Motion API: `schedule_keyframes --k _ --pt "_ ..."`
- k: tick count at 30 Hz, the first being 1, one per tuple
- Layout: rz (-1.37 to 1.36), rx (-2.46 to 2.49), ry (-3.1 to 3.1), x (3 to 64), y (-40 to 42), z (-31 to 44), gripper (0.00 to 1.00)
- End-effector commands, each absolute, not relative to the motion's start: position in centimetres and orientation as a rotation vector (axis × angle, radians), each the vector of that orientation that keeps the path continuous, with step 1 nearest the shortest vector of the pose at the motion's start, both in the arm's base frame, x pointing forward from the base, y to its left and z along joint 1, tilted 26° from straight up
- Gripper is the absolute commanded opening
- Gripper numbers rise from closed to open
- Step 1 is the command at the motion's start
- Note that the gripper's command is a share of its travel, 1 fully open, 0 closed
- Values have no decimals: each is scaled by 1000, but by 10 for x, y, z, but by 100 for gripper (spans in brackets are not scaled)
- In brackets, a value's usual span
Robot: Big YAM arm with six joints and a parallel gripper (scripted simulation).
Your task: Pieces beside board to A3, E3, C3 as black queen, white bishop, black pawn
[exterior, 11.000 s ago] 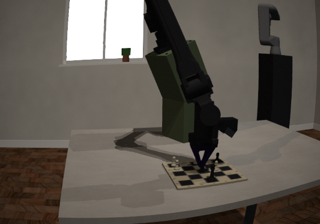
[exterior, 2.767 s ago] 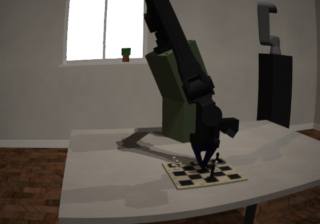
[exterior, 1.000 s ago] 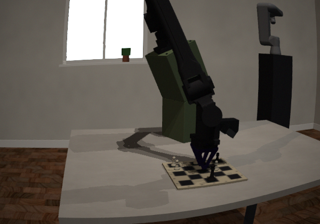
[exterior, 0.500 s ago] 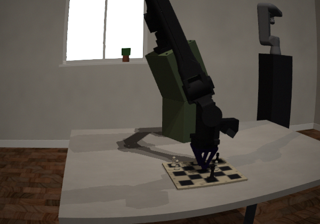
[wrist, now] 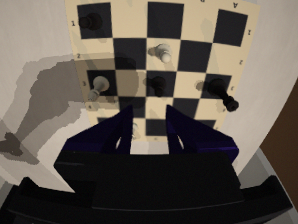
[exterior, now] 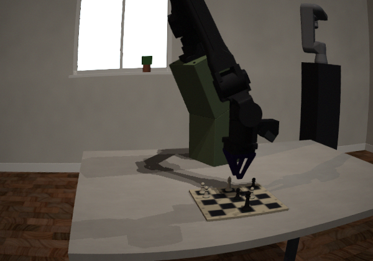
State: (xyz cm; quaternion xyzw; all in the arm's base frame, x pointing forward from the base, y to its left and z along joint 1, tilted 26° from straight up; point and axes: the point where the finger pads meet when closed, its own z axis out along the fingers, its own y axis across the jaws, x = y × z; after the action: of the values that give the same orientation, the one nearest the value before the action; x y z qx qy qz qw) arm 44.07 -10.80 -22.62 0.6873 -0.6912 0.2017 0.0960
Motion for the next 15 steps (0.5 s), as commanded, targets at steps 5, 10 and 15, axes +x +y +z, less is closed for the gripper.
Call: schedule_keyframes --k 5,10,15 --pt "633 2039 -2069 449 -90 -189 33" --pt "620 2040 -2065 444 -86 -185 33" --pt "629 2029 -2078 449 -90 -183 100"
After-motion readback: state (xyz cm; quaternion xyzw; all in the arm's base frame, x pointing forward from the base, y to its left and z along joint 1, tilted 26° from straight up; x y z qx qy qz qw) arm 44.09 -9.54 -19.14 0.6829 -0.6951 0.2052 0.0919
